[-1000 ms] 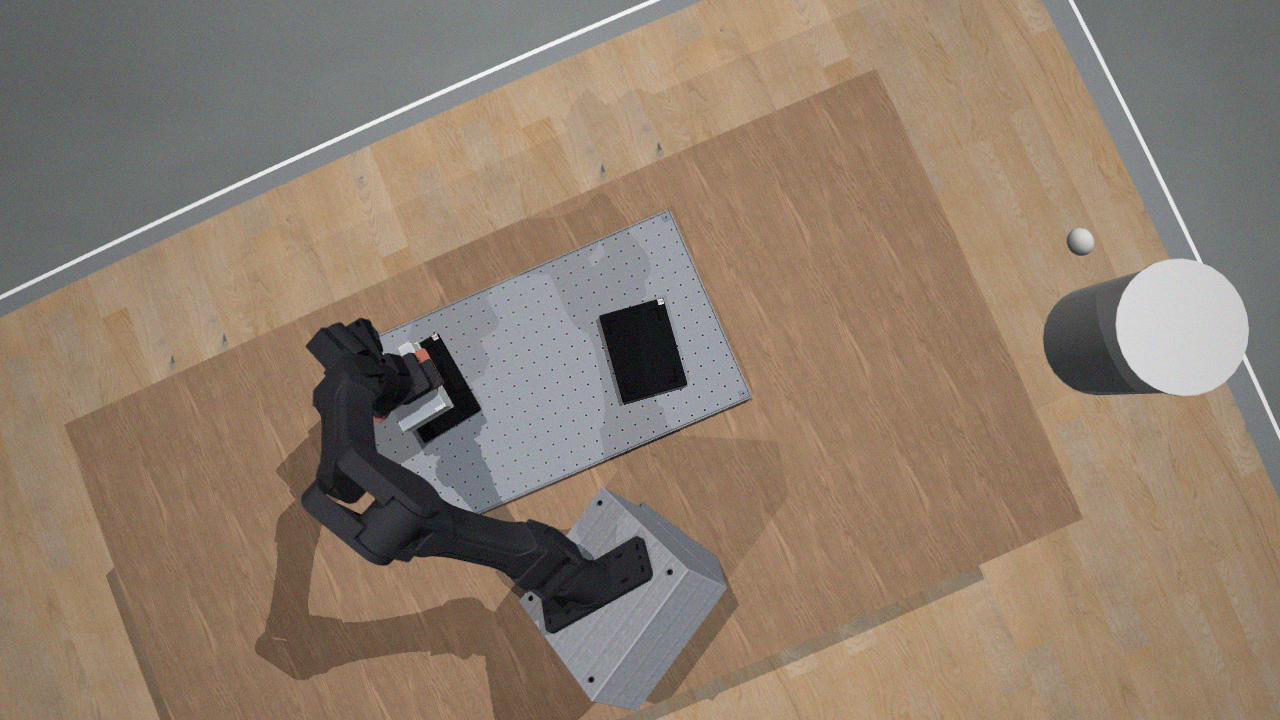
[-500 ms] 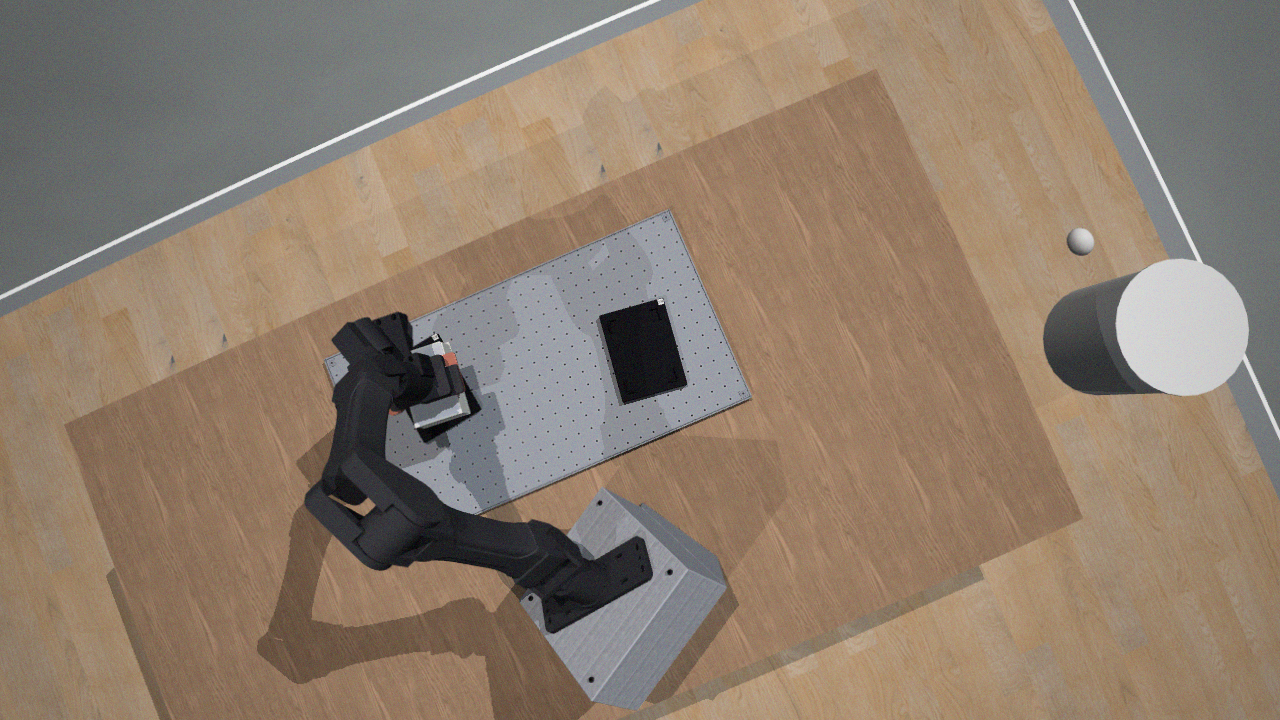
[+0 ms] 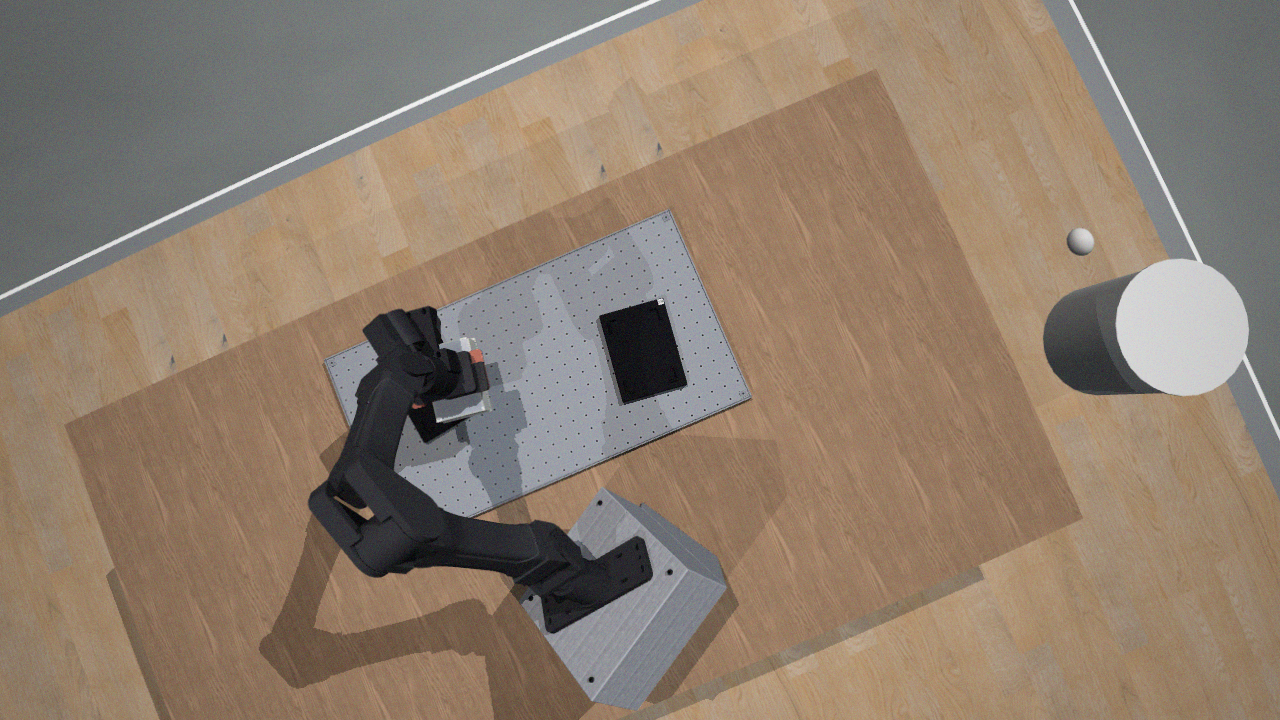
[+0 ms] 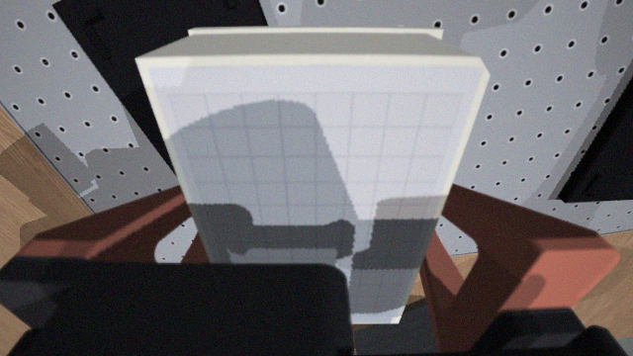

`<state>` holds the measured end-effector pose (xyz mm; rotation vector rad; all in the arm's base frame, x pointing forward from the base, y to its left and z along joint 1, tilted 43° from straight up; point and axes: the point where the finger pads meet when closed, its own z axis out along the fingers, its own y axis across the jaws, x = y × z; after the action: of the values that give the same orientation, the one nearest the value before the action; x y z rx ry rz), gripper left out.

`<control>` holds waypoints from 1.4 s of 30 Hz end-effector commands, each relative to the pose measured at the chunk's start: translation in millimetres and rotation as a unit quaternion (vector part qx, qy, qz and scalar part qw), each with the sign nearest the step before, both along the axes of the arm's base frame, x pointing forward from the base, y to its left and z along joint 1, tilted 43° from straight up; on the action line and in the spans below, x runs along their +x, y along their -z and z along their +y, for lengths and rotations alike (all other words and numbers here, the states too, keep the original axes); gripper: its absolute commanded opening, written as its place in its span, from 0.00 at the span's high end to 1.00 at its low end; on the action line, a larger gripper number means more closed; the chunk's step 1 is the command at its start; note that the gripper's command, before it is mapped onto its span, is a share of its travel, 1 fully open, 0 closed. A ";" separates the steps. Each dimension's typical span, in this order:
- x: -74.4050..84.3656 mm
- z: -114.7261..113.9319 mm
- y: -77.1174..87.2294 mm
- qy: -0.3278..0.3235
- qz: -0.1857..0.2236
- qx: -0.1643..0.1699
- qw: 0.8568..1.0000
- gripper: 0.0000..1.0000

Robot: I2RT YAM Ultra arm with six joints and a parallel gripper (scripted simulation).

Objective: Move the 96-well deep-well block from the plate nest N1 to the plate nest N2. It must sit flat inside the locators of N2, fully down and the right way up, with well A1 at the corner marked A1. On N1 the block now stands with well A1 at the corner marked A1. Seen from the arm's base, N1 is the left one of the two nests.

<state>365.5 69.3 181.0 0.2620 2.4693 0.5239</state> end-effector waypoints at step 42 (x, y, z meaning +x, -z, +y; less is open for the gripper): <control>-12.9 -109.7 49.0 -0.008 -0.019 -0.001 1.000 1.00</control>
<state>351.3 -38.6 126.3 0.2666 2.4599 0.5288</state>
